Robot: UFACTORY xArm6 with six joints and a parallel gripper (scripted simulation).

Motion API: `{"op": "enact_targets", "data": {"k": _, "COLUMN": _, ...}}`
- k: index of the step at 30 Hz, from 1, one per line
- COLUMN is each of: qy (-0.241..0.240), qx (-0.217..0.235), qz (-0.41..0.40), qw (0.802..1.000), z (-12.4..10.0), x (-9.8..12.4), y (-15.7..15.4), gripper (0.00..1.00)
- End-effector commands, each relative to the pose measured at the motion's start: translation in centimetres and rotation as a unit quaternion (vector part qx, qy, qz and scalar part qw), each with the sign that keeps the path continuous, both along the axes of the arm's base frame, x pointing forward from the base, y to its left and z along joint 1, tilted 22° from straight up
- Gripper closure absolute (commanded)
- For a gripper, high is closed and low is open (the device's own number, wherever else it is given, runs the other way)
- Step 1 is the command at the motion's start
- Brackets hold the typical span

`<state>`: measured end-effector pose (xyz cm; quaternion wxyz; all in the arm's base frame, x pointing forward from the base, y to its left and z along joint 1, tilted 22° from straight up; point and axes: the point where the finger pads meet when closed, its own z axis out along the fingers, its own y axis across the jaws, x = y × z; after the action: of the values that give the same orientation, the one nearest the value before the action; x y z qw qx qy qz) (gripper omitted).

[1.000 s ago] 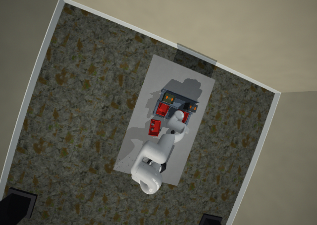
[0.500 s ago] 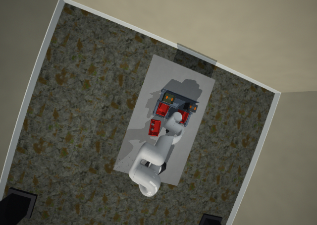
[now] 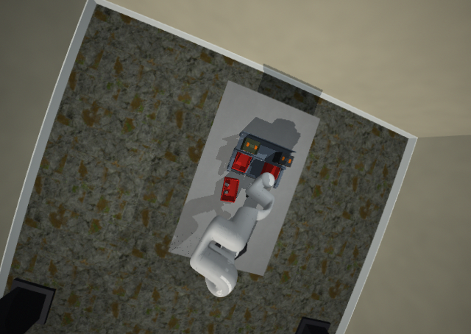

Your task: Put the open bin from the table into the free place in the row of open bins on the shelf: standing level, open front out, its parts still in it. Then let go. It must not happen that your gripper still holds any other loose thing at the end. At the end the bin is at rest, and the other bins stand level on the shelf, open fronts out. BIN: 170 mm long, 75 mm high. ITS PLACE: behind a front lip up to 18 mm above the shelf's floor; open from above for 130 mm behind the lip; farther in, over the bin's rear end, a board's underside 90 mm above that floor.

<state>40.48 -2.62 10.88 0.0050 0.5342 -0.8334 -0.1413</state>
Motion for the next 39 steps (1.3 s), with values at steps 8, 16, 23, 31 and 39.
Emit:
{"op": "enact_targets", "data": {"k": 8, "qy": -0.014, "qx": 0.007, "qz": -0.030, "qw": 0.999, "z": 0.11, "x": 0.09, "y": -0.15, "gripper": 0.00}}
{"op": "enact_targets", "data": {"k": 16, "qy": -0.045, "qx": 0.037, "qz": -0.151, "qw": 0.987, "z": 0.14, "x": 0.05, "y": -0.67, "gripper": 0.00}}
{"op": "enact_targets", "data": {"k": 23, "qy": -0.045, "qx": 0.037, "qz": -0.151, "qw": 0.987, "z": 0.14, "x": 0.05, "y": -0.67, "gripper": 0.00}}
{"op": "enact_targets", "data": {"k": 31, "qy": -0.075, "qx": 0.066, "qz": -0.269, "qw": 0.958, "z": 0.14, "x": 0.03, "y": -0.93, "gripper": 0.00}}
{"op": "enact_targets", "data": {"k": 39, "qy": -0.075, "qx": 0.066, "qz": -0.269, "qw": 0.958, "z": 0.14, "x": 0.03, "y": -0.93, "gripper": 0.00}}
